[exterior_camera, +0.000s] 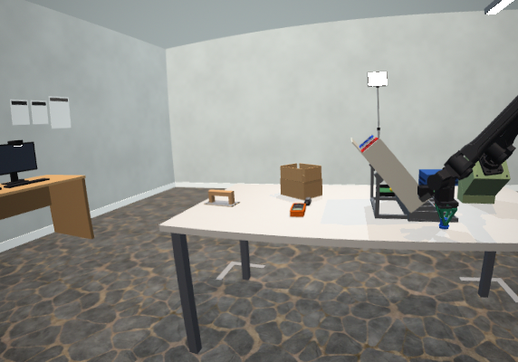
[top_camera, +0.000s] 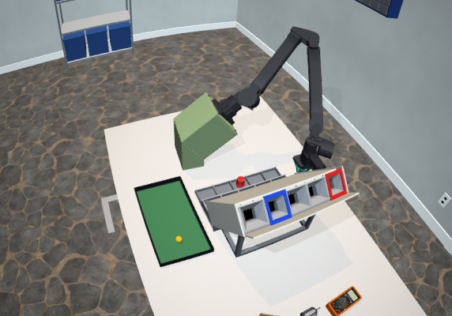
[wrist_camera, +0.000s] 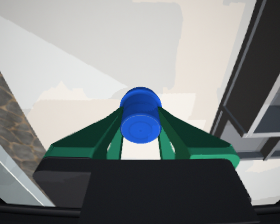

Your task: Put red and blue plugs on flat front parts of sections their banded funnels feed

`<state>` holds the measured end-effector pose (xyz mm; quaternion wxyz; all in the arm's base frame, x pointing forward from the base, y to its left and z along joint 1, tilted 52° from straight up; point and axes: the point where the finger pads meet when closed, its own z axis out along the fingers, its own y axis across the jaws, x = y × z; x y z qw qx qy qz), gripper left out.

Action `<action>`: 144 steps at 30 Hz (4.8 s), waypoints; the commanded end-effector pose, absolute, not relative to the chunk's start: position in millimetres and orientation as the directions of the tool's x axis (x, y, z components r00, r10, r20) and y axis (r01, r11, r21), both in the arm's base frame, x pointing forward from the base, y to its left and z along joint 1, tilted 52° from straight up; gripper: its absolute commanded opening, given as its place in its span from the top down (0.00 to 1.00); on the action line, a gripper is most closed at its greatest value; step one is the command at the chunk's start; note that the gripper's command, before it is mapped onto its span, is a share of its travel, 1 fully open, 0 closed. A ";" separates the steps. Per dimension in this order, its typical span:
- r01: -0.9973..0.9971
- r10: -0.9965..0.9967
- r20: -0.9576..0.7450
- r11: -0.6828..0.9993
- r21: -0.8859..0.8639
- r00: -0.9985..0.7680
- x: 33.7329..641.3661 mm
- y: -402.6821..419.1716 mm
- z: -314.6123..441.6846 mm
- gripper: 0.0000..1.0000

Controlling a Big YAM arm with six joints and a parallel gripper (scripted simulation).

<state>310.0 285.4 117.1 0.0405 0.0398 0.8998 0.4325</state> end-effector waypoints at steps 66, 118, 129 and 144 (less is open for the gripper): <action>-0.017 0.111 -0.108 0.610 0.792 -0.988 306.7 193.3 212.3 1.00; 0.025 0.115 -0.060 0.618 0.786 -0.992 248.5 203.1 152.2 1.00; 0.022 0.116 -0.063 0.617 0.787 -0.991 246.5 166.3 106.3 1.00; 0.009 0.118 -0.081 0.616 0.787 -0.990 254.8 113.4 48.8 1.00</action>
